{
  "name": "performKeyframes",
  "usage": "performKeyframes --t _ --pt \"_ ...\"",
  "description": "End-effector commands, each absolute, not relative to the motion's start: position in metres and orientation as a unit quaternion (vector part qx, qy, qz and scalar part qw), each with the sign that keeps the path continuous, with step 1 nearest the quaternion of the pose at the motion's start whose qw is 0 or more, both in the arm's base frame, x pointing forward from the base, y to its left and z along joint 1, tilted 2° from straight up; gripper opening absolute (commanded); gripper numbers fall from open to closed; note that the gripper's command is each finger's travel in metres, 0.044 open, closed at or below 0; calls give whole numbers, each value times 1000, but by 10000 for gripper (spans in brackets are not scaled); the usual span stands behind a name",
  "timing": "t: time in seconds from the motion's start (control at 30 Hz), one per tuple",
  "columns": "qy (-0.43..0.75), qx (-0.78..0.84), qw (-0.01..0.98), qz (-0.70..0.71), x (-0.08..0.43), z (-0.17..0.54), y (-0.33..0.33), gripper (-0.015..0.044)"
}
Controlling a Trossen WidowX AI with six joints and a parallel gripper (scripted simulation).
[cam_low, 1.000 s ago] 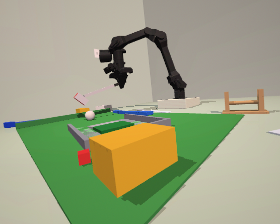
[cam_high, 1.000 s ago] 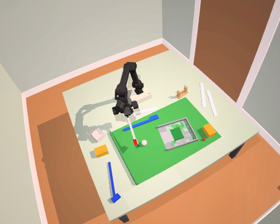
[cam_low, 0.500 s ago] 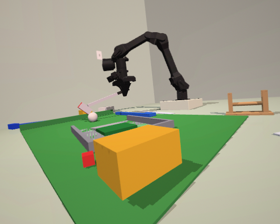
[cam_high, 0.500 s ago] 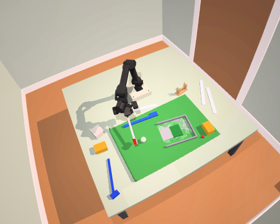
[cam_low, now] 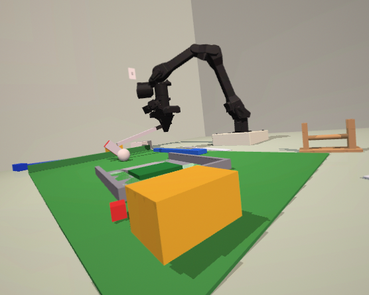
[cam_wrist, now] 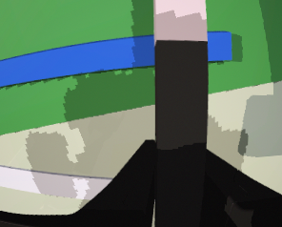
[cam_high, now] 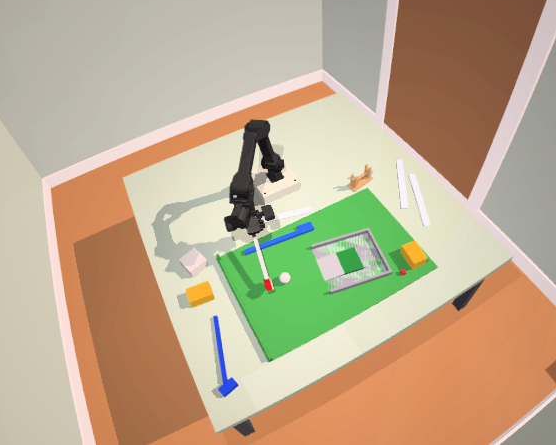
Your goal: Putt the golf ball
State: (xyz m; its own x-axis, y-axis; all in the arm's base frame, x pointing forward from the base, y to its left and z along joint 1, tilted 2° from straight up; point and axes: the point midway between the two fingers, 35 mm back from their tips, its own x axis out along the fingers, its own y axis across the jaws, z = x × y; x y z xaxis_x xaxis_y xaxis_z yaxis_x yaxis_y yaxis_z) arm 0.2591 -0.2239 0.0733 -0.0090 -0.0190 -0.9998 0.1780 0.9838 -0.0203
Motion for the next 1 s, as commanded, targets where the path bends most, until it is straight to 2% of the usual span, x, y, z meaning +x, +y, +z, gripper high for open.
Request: performKeyframes --t 0.0,0.47,0.77,0.97 --pt "707 55 702 -72 259 67 -225 0" --pt "707 56 702 -70 259 64 -224 0" --pt "707 54 702 -73 253 63 -253 0" --pt "707 58 701 -73 252 61 -251 0"
